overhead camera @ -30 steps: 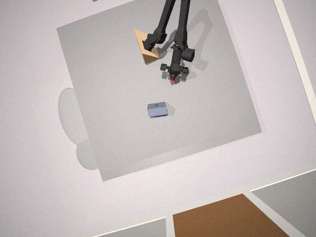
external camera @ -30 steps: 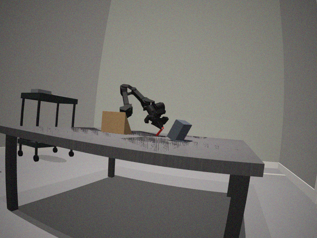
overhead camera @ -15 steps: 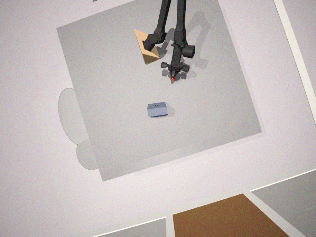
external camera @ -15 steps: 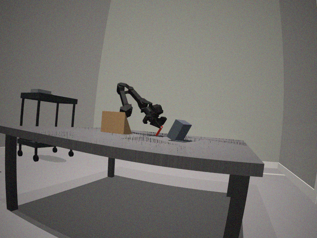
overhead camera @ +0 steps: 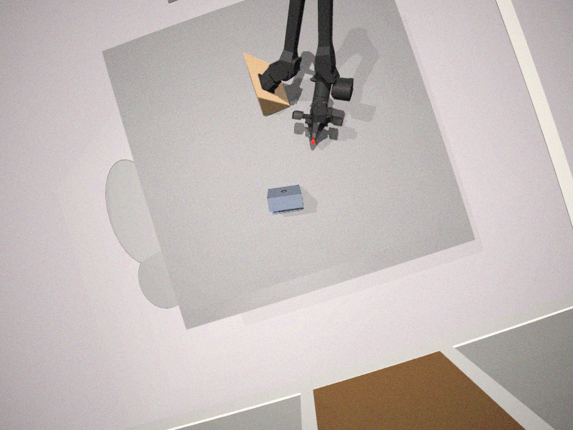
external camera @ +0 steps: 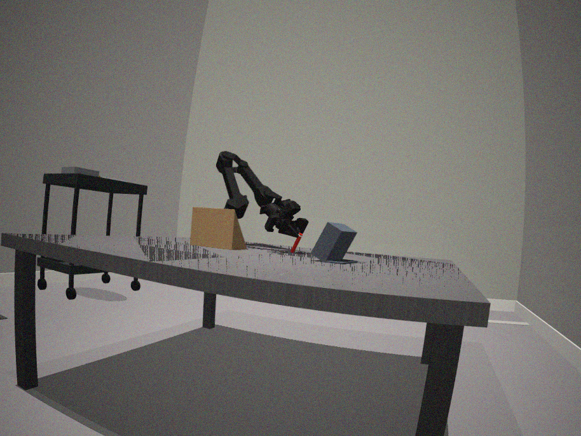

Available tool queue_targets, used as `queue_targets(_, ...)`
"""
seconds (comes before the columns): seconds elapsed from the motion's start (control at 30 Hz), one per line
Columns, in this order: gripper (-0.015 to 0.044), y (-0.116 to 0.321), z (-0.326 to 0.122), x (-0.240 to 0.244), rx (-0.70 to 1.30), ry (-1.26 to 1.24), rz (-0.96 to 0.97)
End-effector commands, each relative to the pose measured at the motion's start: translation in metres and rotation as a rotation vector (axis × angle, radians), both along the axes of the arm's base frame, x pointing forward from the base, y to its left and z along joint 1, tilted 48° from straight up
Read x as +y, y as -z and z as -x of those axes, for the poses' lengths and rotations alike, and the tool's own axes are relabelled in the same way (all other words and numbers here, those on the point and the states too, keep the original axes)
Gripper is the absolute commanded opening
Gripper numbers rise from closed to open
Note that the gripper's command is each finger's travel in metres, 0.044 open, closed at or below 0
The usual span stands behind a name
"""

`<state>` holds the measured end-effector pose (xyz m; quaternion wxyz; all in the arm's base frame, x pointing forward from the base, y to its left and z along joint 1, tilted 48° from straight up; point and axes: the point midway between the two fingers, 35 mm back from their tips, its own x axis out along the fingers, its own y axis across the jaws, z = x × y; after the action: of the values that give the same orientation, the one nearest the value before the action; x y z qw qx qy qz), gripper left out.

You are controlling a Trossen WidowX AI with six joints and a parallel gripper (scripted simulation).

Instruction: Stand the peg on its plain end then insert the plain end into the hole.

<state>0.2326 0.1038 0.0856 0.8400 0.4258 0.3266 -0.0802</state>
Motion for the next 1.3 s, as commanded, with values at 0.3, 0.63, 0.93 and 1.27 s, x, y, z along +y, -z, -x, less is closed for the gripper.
queue_targets(0.3,0.0049,-0.001,0.008,0.001,-0.068,0.079,0.043)
queue_targets(0.63,0.0049,-0.003,0.015,0.003,-0.121,0.138,0.078)
queue_targets(0.93,0.0049,-0.004,0.020,0.006,-0.169,0.190,0.110)
queue_targets(1.27,0.0049,-0.004,0.026,0.008,-0.214,0.240,0.141)
